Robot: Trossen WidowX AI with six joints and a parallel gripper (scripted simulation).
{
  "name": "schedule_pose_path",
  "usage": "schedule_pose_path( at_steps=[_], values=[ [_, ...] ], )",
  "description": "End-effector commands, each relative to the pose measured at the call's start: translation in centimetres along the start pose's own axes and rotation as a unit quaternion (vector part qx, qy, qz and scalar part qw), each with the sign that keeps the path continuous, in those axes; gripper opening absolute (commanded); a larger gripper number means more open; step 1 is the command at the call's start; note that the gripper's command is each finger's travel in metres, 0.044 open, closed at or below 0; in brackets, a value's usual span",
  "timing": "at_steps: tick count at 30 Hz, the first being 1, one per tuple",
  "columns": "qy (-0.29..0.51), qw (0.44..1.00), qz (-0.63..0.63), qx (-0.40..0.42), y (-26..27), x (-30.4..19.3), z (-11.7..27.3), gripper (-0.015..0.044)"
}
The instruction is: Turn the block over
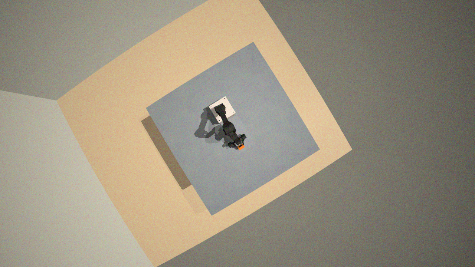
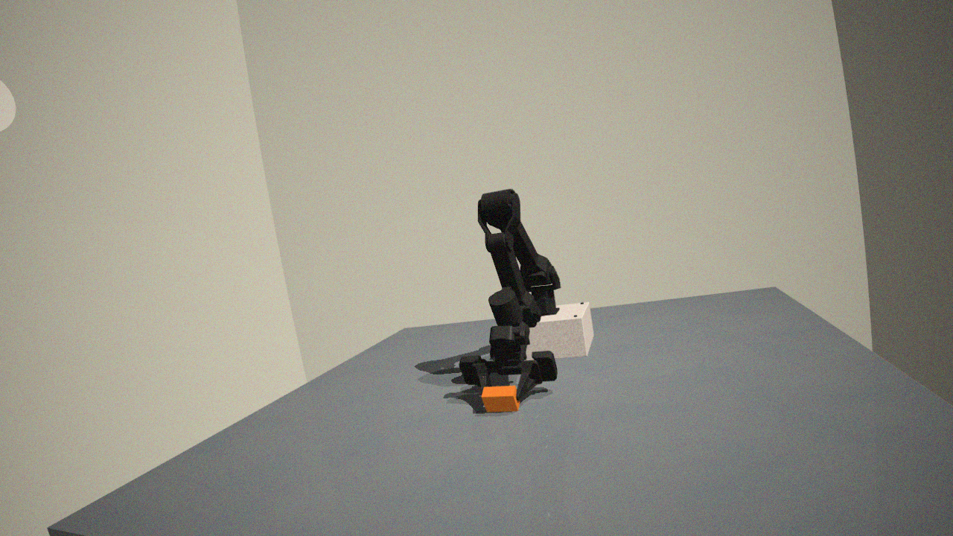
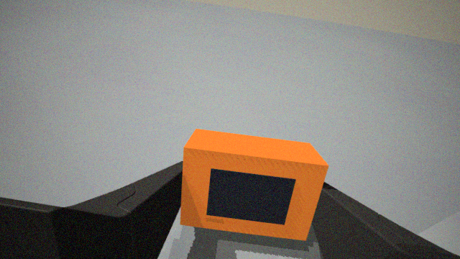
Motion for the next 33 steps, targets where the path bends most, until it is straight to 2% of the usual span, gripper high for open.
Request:
schedule_pose_path(
  at_steps=[1, 15, 31, 33],
  values=[
    [-0.012, 1.000, -0.002, 0.000, 0.02, 0.24, 0.40, 0.0000],
    [-0.012, 1.000, -0.002, 0.000, 0.02, 0.28, 0.42, 0.0000],
    [-0.012, 1.000, -0.002, 0.000, 0.02, 0.28, 0.42, 0.0420],
    [-0.012, 1.000, -0.002, 0.000, 0.02, 0.28, 0.42, 0.0440]
  ],
)
Point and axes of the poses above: the point midway between the two fingers, 35 mm back from their tips, its own z axis back along the fingers, its own y axis across the jaws, x = y × z, the point moved 3 cm from there along z, back along the fingers, and after that the axes turned 7 degrees about z, right-handed, at the moved point
